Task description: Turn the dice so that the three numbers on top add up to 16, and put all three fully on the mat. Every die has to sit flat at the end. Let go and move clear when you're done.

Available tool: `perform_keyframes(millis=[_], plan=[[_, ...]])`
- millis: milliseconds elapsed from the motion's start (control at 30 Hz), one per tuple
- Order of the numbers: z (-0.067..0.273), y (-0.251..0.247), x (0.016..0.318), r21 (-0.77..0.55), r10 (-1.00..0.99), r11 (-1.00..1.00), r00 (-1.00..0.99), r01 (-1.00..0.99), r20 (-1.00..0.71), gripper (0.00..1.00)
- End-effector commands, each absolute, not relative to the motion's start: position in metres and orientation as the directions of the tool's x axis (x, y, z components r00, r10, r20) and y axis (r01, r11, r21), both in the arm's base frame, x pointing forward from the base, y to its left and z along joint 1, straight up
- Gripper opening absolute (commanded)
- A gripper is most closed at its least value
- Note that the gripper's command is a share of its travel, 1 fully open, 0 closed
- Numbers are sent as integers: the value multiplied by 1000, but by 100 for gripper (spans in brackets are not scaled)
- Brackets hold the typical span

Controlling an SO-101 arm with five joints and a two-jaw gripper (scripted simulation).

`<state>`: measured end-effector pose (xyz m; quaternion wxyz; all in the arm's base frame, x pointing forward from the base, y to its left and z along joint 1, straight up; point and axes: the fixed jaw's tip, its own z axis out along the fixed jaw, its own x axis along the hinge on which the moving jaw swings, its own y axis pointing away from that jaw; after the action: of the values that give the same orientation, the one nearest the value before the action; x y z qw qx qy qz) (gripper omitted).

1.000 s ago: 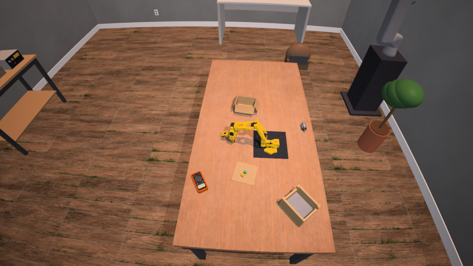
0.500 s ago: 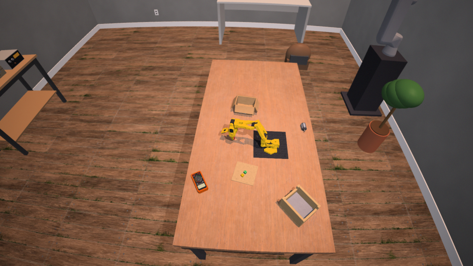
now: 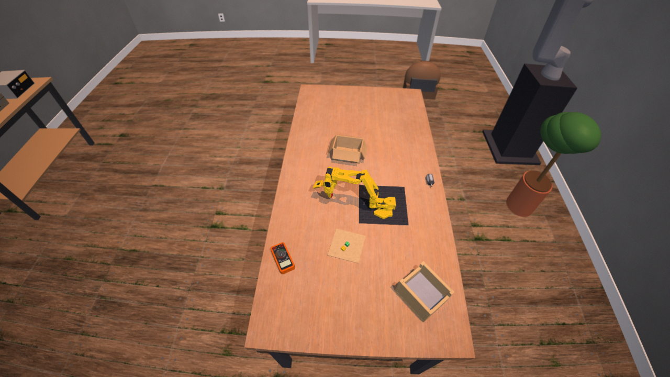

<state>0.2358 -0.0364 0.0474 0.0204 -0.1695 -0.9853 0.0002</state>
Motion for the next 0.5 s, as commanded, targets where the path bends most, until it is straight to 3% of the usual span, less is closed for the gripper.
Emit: perform_keyframes(millis=[0, 467], plan=[[51, -35, 236, -5, 334, 943, -942, 334, 30, 0], [51, -30, 237, -5, 314, 950, -949, 314, 30, 0]])
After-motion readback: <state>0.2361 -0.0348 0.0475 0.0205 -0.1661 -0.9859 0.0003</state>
